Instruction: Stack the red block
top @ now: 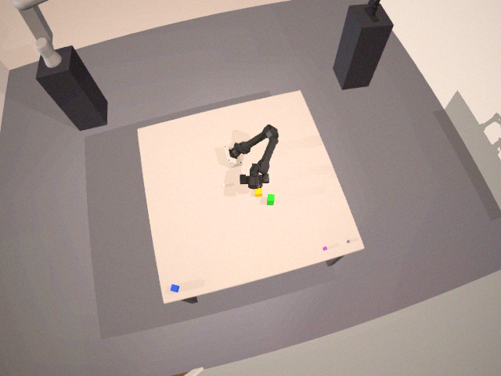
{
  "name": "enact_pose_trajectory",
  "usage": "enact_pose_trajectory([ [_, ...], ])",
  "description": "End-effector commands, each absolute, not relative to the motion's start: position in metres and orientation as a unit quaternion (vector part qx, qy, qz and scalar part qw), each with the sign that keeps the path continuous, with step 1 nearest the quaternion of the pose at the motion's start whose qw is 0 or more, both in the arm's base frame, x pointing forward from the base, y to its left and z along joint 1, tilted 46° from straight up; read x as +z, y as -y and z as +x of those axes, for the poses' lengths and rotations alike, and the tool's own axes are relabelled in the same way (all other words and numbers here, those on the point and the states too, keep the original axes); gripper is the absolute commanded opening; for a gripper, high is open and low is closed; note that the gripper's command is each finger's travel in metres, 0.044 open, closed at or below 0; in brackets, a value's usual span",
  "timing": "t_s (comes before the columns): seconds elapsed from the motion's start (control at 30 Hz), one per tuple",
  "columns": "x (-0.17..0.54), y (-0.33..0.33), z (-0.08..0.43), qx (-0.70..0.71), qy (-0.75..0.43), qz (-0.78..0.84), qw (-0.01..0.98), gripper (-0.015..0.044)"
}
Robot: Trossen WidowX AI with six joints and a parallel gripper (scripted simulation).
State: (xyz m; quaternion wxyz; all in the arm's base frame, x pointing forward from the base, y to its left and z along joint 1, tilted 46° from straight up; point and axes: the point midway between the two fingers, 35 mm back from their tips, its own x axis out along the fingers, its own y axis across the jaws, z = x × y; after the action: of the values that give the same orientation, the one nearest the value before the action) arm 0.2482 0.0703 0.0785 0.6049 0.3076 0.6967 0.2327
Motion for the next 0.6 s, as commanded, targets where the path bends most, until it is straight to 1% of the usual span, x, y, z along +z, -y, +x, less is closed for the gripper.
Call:
enact_pose_trajectory([
  [0.0,0.092,-0.058,0.251,0.234,-0.694,0.304,0.609,0.0],
  [0.43,0.134,-0.015,0.255,0.233,-0.695,0.303,0.609,0.0],
  [0.57,0.134,-0.017,0.255,0.232,-0.692,0.305,0.612,0.0],
])
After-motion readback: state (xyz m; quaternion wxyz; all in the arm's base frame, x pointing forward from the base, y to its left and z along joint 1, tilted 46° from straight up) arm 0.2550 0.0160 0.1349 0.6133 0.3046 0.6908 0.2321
